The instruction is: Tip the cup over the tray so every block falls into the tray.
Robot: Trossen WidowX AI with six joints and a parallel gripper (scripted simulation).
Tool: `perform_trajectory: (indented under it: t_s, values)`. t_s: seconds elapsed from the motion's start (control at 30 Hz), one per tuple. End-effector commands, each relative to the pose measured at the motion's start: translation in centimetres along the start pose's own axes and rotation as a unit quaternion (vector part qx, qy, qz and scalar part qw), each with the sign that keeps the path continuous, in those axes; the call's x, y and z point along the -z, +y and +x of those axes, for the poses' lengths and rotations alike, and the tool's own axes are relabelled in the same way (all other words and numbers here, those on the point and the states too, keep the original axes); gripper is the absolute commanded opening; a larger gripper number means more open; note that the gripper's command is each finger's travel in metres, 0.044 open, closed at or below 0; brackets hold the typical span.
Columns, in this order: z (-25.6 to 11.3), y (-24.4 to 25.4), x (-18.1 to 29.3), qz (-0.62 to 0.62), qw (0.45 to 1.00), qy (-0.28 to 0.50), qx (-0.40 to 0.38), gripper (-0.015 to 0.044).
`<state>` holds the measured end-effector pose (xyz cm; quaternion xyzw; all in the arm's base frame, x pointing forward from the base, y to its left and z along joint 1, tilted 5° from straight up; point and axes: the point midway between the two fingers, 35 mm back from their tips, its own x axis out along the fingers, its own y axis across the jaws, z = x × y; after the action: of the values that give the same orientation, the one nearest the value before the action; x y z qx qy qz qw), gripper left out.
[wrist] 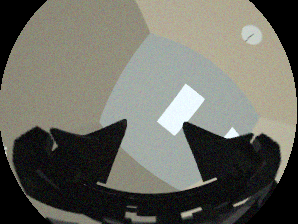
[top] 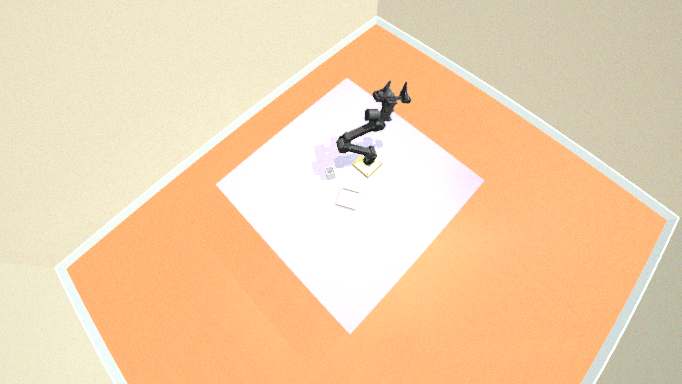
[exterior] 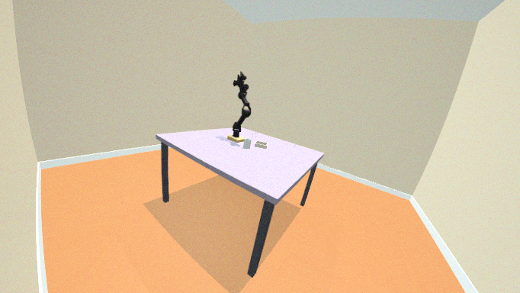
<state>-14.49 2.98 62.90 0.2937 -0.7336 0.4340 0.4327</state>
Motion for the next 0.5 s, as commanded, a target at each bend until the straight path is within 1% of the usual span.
perform_trajectory:
  t_s: [0.0,0.03,0.47]
  values:
    - [0.0,0.1,0.1,0.000,1.000,0.001,-0.002,0.0426]
    - [-0.1,0.2,0.2,-0.002,1.000,0.004,-0.006,0.0440]
    - [-3.3,4.0,5.3,-0.035,0.988,0.096,-0.116,0.0440]
